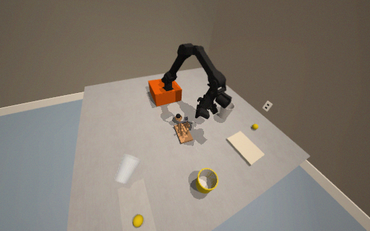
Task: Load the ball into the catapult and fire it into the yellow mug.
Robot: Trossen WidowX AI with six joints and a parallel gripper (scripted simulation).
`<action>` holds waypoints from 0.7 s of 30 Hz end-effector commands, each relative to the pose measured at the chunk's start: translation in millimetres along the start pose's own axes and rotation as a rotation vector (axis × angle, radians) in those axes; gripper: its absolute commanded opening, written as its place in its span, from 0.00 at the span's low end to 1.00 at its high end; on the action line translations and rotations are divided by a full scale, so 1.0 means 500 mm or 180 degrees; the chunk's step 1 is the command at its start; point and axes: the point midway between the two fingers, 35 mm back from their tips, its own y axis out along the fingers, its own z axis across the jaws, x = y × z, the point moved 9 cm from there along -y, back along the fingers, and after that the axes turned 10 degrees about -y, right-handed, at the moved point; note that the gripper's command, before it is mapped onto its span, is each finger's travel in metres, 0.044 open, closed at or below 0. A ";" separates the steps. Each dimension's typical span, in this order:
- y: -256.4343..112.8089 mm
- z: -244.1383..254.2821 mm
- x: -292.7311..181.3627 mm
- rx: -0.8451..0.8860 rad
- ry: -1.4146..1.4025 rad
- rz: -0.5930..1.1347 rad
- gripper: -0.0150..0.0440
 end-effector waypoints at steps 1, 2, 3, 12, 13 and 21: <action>0.004 0.038 -0.003 0.0006 -0.0332 0.0226 0.25; 0.005 0.047 -0.003 0.0010 -0.0417 0.0283 0.25; 0.006 0.057 -0.004 0.0015 -0.0502 0.0339 0.25; 0.018 0.140 -0.016 0.0055 -0.1282 0.0849 0.25; 0.019 0.149 -0.018 0.0060 -0.1370 0.0906 0.25; 0.023 0.178 -0.026 0.0075 -0.1672 0.1102 0.25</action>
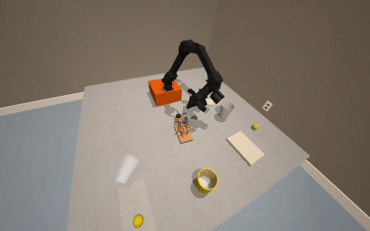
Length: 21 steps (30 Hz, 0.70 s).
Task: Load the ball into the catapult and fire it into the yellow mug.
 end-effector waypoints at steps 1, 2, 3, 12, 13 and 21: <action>0.000 0.005 -0.002 -0.0010 -0.0054 0.0048 0.25; 0.001 0.004 -0.001 -0.0010 -0.0054 0.0048 0.25; 0.003 0.004 0.000 -0.0010 -0.0054 0.0048 0.25; 0.023 -0.003 0.020 -0.0010 -0.0053 0.0048 0.25; 0.026 -0.003 0.023 -0.0010 -0.0053 0.0048 0.25; 0.045 -0.008 0.040 -0.0010 -0.0054 0.0048 0.25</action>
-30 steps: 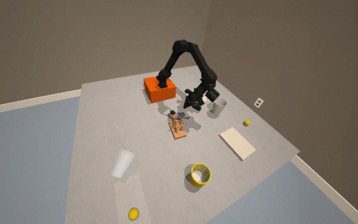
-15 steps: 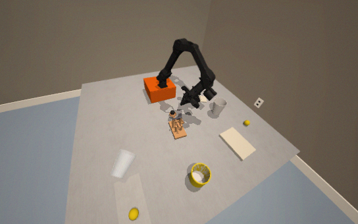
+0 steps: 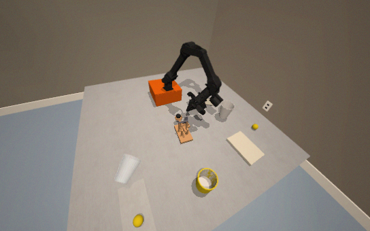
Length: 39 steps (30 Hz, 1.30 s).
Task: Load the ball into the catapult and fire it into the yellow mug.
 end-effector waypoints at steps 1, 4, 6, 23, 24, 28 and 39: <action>0.011 -0.001 0.008 -0.0004 -0.0023 0.0023 0.25; 0.018 -0.002 0.015 -0.0004 -0.0023 0.0023 0.25; 0.023 -0.003 0.020 -0.0004 -0.0023 0.0023 0.25; 0.066 -0.008 0.056 -0.0003 -0.0024 0.0023 0.25; 0.068 -0.008 0.059 -0.0003 -0.0024 0.0023 0.25; 0.078 -0.009 0.067 -0.0002 -0.0024 0.0023 0.25; 0.106 -0.009 0.090 -0.0001 -0.0025 0.0024 0.25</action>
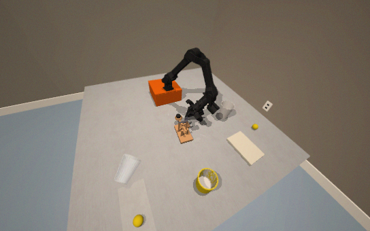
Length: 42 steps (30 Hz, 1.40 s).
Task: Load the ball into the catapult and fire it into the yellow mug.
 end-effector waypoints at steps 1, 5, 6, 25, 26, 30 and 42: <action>0.011 0.002 0.007 -0.0001 -0.0015 0.0020 0.25; 0.023 0.002 0.016 0.0000 -0.0016 0.0020 0.25; 0.034 0.001 0.026 0.0000 -0.0016 0.0020 0.25; -0.199 0.008 -0.038 -0.0087 0.0001 -0.0024 0.30; -0.199 0.006 -0.039 -0.0087 0.0024 -0.0040 0.34; -0.201 -0.019 -0.052 -0.0084 0.0266 -0.0210 0.52; -0.197 -0.127 -0.126 -0.0079 0.1313 -0.0923 1.00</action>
